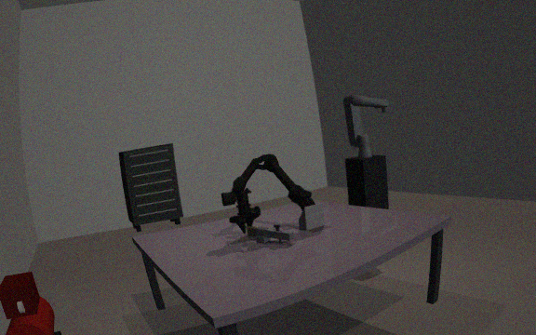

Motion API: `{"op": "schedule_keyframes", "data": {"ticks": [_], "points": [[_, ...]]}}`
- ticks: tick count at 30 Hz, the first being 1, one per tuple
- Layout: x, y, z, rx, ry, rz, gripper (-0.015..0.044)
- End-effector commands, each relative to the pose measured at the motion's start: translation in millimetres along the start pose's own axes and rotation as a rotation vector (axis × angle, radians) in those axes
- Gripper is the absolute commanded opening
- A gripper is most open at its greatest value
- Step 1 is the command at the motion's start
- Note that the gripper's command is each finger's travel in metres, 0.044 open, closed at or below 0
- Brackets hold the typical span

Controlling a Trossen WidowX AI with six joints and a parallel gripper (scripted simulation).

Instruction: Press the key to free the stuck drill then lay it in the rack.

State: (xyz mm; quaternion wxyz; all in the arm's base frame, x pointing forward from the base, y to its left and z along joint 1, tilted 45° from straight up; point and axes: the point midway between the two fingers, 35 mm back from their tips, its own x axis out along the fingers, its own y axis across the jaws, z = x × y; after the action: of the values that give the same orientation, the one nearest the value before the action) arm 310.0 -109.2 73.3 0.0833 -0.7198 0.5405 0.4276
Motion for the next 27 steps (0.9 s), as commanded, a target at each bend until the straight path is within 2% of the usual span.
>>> {"op": "schedule_keyframes", "data": {"ticks": [1, 6, 27], "points": [[-0.3, 0.2, -0.2, 0.001, 0.0, 0.001, 0.0315], [-0.3, 0.2, -0.2, 0.001, 0.0, 0.001, 0.044], [-79.8, -0.4, 0.4, -0.003, -0.002, -0.001, 0.044]]}}
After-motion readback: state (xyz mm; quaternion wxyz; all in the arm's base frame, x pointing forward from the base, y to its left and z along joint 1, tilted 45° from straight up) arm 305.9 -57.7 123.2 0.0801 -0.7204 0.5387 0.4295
